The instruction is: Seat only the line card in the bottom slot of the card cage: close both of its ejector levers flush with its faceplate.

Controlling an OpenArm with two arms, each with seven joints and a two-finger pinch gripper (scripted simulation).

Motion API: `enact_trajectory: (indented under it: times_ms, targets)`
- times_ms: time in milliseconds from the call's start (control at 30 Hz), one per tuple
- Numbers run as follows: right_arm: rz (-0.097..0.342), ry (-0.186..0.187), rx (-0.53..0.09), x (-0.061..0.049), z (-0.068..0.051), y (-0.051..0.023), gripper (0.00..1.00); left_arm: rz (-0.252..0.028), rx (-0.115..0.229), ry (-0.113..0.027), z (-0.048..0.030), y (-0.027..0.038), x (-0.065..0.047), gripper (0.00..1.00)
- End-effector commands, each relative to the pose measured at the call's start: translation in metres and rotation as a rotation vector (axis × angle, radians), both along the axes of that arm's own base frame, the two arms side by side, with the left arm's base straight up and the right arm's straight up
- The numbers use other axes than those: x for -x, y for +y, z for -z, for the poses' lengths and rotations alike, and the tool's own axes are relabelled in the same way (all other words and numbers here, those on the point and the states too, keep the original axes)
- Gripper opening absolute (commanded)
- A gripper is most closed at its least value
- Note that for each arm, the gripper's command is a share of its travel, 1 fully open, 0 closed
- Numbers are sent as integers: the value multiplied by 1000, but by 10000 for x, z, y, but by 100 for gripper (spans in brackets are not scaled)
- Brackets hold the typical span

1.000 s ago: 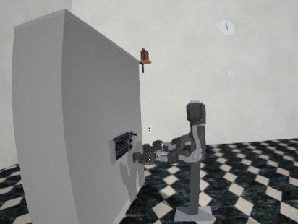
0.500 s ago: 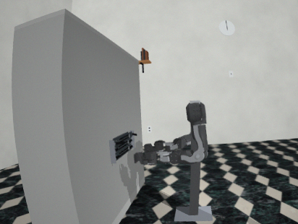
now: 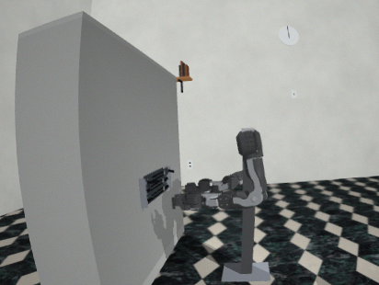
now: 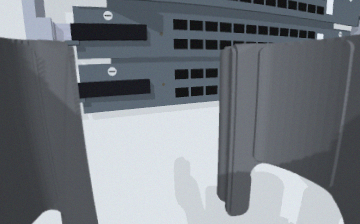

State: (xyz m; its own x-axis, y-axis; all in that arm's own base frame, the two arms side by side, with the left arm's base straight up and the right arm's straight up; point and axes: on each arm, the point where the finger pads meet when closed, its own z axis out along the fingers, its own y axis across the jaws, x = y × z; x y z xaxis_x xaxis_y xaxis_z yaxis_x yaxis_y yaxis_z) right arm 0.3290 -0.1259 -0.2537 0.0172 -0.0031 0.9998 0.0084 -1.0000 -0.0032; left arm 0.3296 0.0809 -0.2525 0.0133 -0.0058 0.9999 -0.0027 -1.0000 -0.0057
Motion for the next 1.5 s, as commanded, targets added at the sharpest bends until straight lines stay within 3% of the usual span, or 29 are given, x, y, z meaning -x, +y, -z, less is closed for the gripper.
enact_trajectory:
  times_ms: [0, 1467]
  targets:
    - [8, -17, 3, 0, -54, -24, 28, -3, 6, -13, -41, 20, 7, 28]
    - [8, -17, 3, 345, -44, 10, 70, -3, 6, -13, -32, 251, 351, 70]
